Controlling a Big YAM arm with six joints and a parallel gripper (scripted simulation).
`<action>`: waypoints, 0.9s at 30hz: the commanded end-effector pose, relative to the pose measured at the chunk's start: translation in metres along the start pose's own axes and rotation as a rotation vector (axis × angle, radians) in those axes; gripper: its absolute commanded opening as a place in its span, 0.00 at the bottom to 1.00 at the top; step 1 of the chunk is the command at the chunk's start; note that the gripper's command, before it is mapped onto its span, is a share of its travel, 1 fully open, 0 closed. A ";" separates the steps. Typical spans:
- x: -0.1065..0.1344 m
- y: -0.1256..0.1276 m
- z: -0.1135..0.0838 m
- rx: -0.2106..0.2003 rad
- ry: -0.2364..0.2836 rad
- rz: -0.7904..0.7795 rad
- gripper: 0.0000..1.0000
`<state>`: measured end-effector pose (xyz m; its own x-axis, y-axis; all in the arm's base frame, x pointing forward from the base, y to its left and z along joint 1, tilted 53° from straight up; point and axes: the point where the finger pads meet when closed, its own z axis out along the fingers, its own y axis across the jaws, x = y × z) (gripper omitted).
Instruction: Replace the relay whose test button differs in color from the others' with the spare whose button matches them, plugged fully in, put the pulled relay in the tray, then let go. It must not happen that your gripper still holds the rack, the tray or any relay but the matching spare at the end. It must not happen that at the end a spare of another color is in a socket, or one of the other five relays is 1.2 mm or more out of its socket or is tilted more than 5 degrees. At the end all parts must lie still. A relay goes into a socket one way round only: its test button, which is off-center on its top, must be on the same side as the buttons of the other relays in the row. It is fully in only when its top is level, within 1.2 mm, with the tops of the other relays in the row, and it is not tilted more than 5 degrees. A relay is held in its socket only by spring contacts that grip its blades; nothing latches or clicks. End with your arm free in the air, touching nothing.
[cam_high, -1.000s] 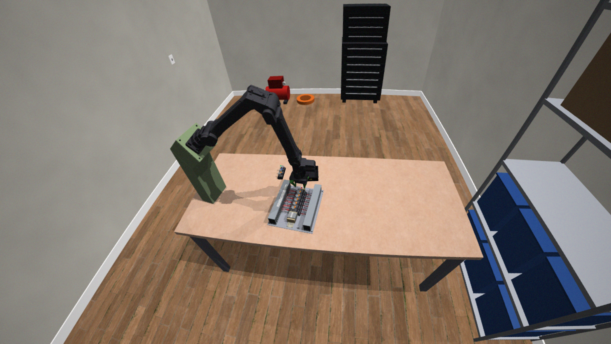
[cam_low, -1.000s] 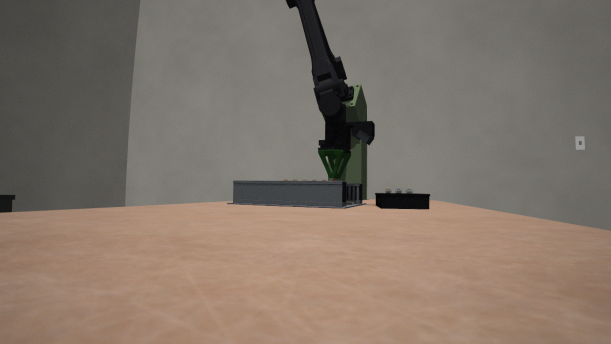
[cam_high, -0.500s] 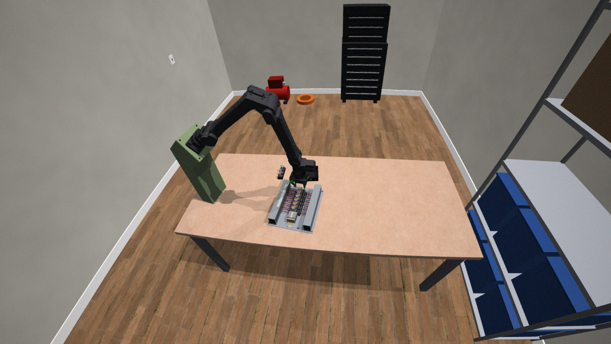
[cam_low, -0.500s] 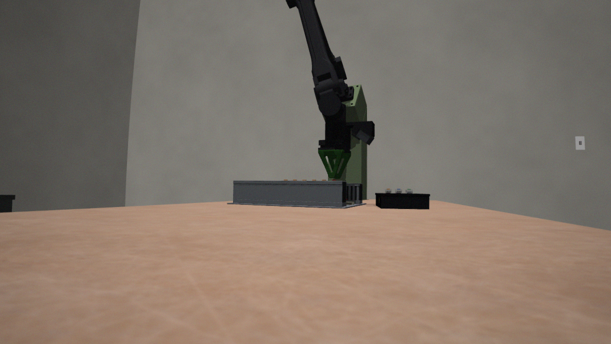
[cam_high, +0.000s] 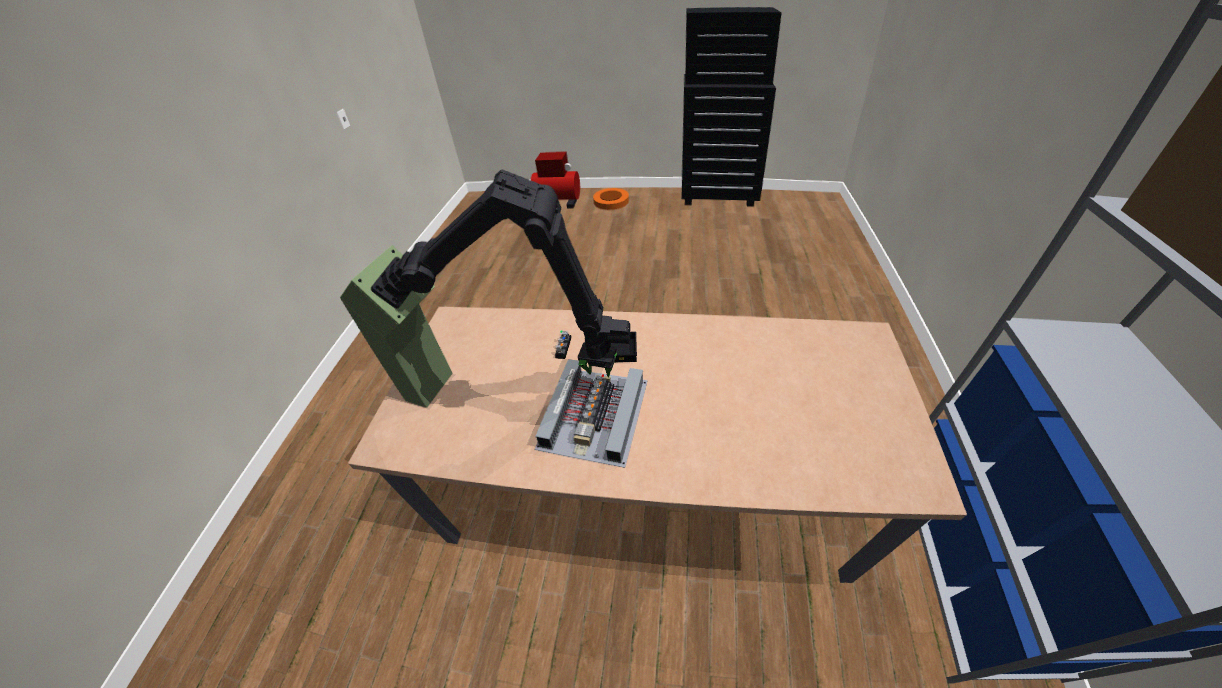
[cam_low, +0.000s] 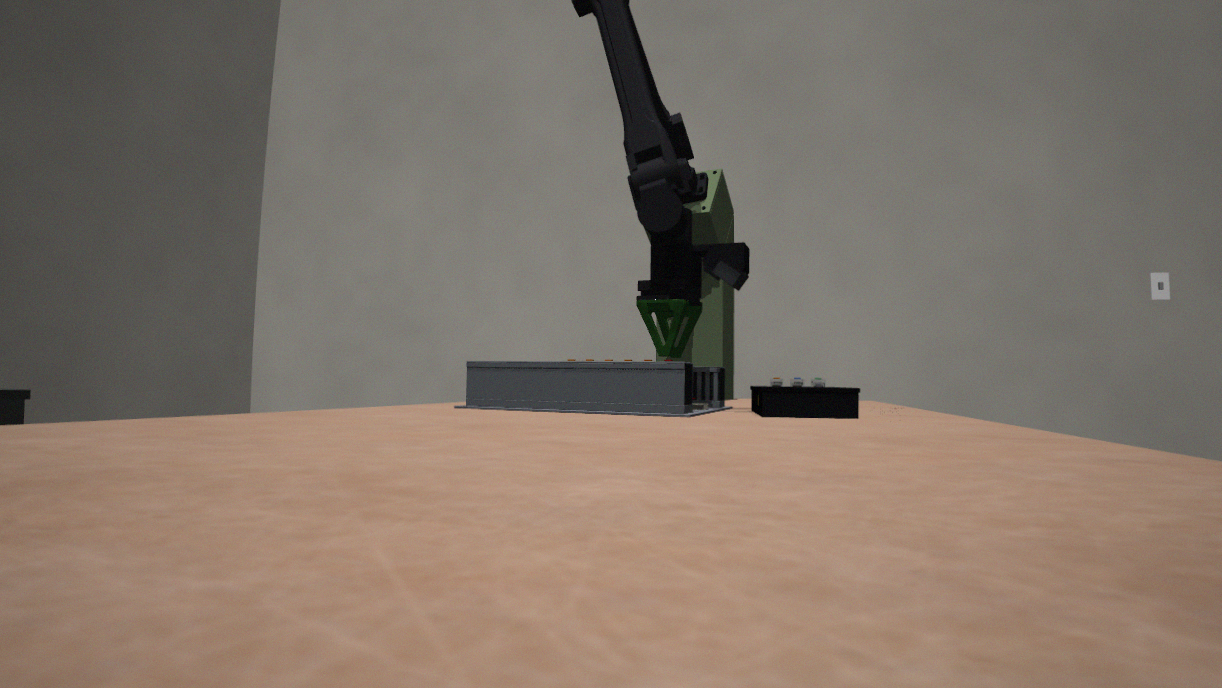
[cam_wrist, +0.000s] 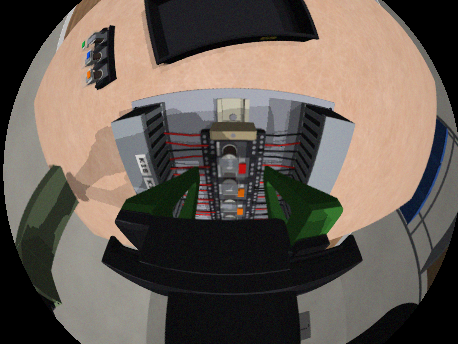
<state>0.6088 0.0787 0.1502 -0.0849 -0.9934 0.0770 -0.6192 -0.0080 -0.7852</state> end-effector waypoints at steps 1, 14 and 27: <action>-0.005 -0.017 -0.015 0.043 -0.018 0.005 0.59; -0.005 -0.019 -0.016 0.046 -0.019 0.006 0.59; -0.005 -0.020 -0.016 0.046 -0.019 0.006 0.59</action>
<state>0.6089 0.0787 0.1505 -0.0850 -0.9934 0.0768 -0.6185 -0.0078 -0.7857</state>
